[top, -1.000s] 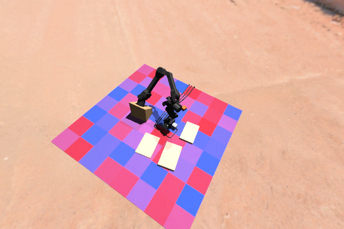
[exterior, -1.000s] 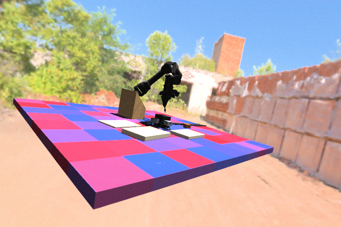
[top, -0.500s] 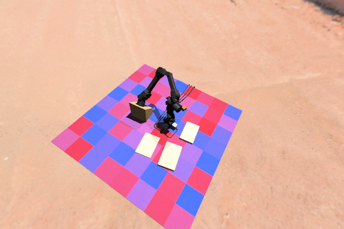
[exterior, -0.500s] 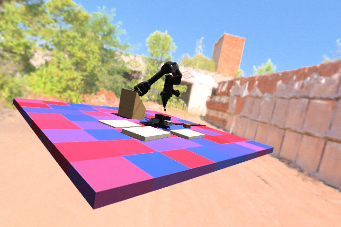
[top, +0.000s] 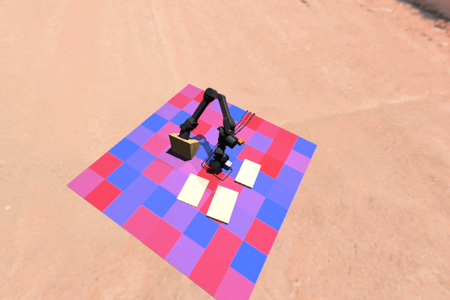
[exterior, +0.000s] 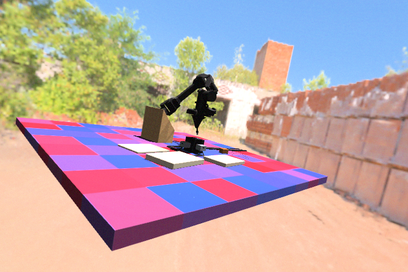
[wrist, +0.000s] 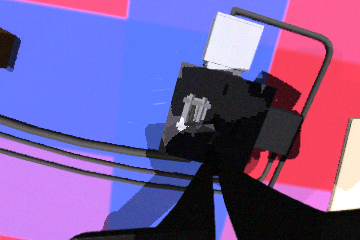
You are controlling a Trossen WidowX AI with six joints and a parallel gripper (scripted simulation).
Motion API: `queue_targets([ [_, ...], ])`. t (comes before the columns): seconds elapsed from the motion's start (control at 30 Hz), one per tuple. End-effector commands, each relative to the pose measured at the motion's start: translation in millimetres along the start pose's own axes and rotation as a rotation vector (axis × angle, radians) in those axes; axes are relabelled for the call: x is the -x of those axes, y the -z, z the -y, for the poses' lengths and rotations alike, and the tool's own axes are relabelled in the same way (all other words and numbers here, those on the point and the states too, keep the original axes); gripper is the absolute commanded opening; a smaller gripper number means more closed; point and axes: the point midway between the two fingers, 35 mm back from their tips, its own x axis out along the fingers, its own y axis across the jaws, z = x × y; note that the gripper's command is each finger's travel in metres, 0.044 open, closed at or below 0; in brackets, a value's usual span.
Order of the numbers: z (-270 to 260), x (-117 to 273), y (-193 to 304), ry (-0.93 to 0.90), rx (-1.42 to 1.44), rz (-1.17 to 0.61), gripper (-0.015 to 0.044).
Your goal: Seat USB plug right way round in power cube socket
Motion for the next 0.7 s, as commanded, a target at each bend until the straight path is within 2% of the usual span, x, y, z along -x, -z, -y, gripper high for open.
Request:
queue_targets([
  [0.0, 0.3, -0.1, -0.1, 0.001, -0.098, 0.001, 0.0],
  [0.67, 0.3, -0.1, -0.1, 0.001, -0.622, 0.001, 0.0],
])
